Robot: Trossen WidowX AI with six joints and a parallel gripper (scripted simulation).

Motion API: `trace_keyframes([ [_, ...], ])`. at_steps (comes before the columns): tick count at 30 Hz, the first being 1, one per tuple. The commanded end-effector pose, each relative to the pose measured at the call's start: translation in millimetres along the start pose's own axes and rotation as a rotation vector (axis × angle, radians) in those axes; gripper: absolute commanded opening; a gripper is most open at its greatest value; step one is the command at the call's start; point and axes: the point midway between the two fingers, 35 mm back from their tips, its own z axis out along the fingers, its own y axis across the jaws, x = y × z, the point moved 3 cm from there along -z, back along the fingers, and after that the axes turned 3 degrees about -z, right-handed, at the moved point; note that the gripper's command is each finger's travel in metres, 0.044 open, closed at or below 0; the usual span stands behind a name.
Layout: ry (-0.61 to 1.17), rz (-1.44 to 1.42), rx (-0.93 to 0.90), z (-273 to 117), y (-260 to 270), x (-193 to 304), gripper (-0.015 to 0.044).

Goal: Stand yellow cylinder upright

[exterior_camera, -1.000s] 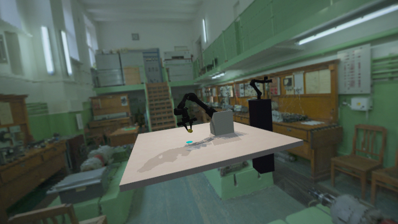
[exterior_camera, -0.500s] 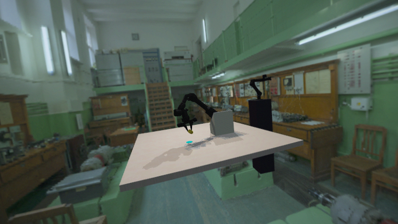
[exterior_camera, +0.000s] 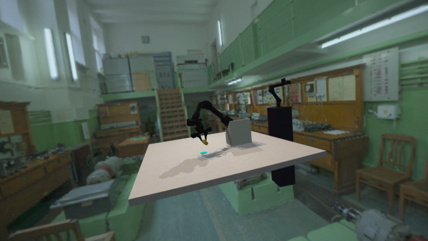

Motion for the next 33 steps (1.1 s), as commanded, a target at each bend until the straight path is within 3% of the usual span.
trace_keyframes([
  [1, -0.029, -0.005, -0.009, -0.2, 1.3, 1.2, 0.0105],
  [33, -0.268, -0.028, -0.030, 2.7, -1.8, 9.6, 0.0105],
])
